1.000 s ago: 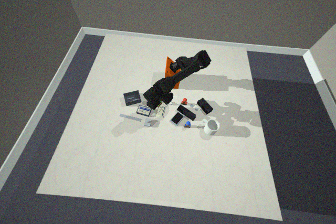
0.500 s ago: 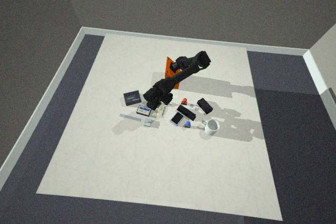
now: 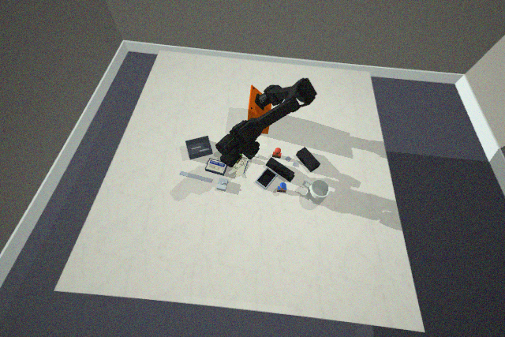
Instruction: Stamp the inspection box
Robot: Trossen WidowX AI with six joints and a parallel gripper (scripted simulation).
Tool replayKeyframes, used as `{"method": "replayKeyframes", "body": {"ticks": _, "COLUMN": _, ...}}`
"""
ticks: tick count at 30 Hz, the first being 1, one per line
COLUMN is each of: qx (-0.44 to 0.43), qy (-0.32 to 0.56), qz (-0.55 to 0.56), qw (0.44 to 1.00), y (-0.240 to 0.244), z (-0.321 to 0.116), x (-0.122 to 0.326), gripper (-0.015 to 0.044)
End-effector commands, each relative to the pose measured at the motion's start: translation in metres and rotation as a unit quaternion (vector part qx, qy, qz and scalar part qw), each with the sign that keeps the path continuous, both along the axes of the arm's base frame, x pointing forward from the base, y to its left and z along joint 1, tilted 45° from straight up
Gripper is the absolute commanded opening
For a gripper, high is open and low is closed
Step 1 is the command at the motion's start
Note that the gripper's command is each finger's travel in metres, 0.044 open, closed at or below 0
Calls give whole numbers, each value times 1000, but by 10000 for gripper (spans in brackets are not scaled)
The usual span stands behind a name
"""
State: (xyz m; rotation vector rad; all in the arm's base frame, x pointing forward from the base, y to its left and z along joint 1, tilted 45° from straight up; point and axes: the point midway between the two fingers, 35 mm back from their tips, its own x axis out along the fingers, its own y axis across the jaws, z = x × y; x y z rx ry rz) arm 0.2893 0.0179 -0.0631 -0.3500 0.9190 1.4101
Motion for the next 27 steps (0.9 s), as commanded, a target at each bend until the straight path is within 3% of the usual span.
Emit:
{"method": "replayKeyframes", "body": {"ticks": 1, "qx": 2, "qy": 1, "qz": -2, "qw": 1000, "y": 2, "z": -2, "x": 0, "gripper": 0}}
{"method": "replayKeyframes", "body": {"ticks": 27, "qx": 3, "qy": 1, "qz": -3, "qw": 1000, "y": 15, "z": -14, "x": -2, "gripper": 0}}
